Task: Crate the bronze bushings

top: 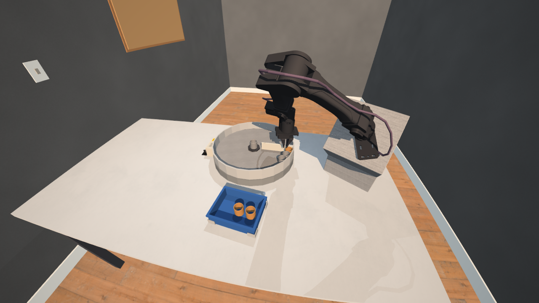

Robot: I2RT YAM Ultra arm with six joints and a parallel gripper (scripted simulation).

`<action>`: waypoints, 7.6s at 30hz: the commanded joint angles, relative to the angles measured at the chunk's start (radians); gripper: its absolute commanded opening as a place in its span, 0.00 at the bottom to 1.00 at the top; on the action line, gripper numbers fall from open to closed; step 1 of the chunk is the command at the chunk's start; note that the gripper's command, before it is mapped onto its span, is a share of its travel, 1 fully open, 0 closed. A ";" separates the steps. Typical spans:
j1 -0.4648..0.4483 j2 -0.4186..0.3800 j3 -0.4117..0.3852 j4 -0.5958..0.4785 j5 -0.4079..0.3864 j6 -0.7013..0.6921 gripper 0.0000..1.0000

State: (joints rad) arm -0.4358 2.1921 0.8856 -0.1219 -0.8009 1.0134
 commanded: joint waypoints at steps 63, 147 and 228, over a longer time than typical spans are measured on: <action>0.000 -0.012 0.006 0.015 0.013 0.020 0.13; 0.015 -0.013 0.021 0.014 0.013 0.029 0.13; 0.047 0.058 -0.030 0.106 0.011 0.077 0.13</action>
State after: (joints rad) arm -0.3904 2.2330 0.8822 -0.0399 -0.7898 1.0832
